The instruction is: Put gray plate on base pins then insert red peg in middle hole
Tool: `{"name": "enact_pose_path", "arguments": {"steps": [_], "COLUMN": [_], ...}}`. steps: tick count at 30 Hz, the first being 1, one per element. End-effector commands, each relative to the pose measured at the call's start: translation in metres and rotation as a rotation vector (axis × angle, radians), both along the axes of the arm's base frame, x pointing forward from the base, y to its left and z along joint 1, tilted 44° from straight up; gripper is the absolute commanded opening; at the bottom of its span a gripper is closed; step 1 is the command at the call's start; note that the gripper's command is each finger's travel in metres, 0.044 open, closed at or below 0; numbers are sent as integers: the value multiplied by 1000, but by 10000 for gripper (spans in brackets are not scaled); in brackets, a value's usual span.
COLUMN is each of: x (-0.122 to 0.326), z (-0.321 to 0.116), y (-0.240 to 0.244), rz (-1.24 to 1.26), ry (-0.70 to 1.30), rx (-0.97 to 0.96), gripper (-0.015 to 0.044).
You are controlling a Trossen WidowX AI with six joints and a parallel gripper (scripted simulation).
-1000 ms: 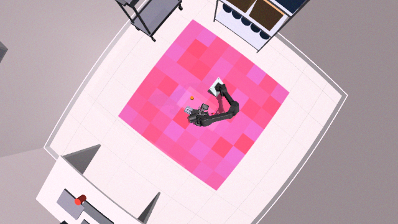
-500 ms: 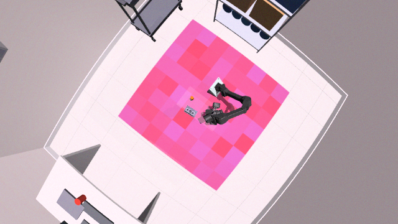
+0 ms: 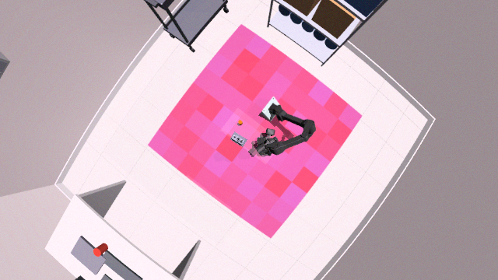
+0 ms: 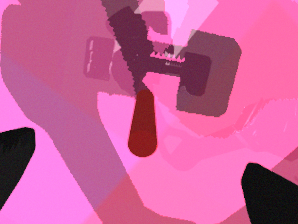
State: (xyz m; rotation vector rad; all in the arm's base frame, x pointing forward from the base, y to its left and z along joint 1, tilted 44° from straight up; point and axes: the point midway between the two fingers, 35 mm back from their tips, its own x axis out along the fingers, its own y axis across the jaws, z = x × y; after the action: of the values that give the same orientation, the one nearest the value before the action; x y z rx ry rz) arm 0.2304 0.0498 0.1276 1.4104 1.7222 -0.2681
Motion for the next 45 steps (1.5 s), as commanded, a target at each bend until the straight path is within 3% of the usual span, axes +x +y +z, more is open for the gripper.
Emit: {"name": "enact_pose_path", "arguments": {"steps": [1,32,45], "x": [-1,0,0], "z": [-5,-38,-38], "y": [5,39,39], "rz": [-2,-1,-1], "ry": [6,5,5], "rx": [4,7,7], "gripper": [440,440,99]}}
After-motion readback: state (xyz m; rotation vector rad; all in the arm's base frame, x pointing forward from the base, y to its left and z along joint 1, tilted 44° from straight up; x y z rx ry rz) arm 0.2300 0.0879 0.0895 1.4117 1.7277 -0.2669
